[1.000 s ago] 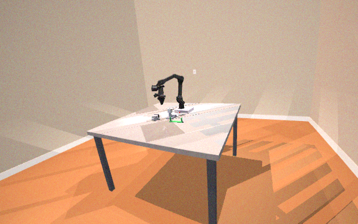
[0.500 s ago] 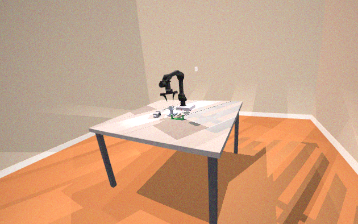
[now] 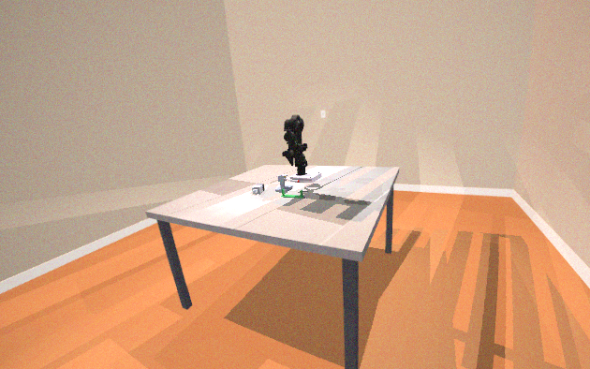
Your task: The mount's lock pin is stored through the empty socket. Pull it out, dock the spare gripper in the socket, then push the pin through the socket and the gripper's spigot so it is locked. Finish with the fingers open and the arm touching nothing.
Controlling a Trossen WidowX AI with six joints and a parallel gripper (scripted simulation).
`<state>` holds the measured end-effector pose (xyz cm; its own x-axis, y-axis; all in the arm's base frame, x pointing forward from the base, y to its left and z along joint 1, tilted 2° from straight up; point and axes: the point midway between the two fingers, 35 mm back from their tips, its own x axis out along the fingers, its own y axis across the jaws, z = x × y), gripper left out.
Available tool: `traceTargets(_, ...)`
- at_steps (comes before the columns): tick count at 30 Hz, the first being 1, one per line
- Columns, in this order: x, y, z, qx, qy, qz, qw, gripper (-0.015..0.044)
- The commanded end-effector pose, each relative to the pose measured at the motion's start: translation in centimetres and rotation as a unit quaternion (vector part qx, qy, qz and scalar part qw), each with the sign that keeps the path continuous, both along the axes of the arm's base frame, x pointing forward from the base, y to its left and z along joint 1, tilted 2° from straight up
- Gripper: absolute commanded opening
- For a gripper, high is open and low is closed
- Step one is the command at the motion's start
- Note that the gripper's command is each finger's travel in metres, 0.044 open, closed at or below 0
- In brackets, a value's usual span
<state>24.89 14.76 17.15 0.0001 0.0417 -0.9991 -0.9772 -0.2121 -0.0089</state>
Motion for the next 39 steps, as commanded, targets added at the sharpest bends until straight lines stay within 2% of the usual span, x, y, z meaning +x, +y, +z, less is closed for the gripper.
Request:
traceTargets(1, 0.0, 0.2, 0.1, -0.006, -0.003, 0.022, 1.0, 0.03)
traceTargets(6, 0.2, 0.2, -1.0, -0.006, -0.003, 0.022, 1.0, 0.03)
traceTargets(12, 0.8, 0.0, -6.6, -0.006, -0.003, 0.022, 1.0, 0.03)
traceTargets(39, 1.0, 0.1, -10.5, -0.006, -0.003, 0.022, 1.0, 0.03)
